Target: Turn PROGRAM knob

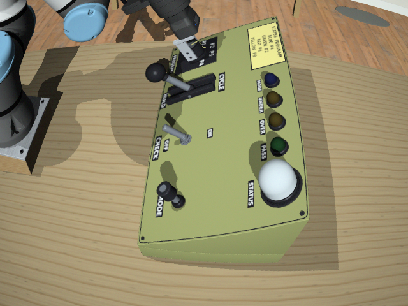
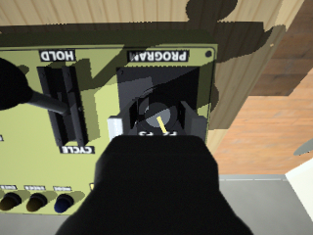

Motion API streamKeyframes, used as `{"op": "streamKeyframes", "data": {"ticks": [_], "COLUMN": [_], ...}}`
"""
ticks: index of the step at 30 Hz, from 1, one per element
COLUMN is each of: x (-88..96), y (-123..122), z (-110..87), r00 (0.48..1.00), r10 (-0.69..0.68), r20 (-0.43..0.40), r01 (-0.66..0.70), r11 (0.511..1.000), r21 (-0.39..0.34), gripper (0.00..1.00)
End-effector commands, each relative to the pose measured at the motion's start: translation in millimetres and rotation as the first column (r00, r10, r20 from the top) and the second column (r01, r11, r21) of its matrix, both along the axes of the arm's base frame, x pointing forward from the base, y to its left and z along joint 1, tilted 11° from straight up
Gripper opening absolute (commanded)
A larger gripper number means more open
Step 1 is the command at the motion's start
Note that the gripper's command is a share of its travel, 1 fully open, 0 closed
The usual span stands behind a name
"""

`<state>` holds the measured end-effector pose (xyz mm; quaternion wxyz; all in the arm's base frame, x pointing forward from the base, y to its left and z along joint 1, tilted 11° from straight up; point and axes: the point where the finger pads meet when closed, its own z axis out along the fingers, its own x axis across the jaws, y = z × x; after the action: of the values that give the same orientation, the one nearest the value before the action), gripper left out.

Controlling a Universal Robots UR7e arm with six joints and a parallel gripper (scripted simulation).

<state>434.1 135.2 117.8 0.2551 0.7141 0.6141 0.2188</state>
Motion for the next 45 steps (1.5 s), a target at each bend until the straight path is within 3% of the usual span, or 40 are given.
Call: {"op": "streamKeyframes", "data": {"ticks": [1,40,41,45], "x": [0.4,0.5,0.5,0.5], "y": [0.1,0.1,0.1,0.1], "z": [0.8,0.9,0.9,0.9], "r00": [1.0,1.0,1.0,1.0], "r10": [0.0,0.0,0.0,0.0], "r20": [0.001,0.001,0.001,0.001], "r01": [0.0,0.0,0.0,0.0], "r11": [1.0,1.0,1.0,1.0], "r21": [0.0,0.0,0.0,0.0], "gripper": [1.0,1.0,0.0,0.0]}}
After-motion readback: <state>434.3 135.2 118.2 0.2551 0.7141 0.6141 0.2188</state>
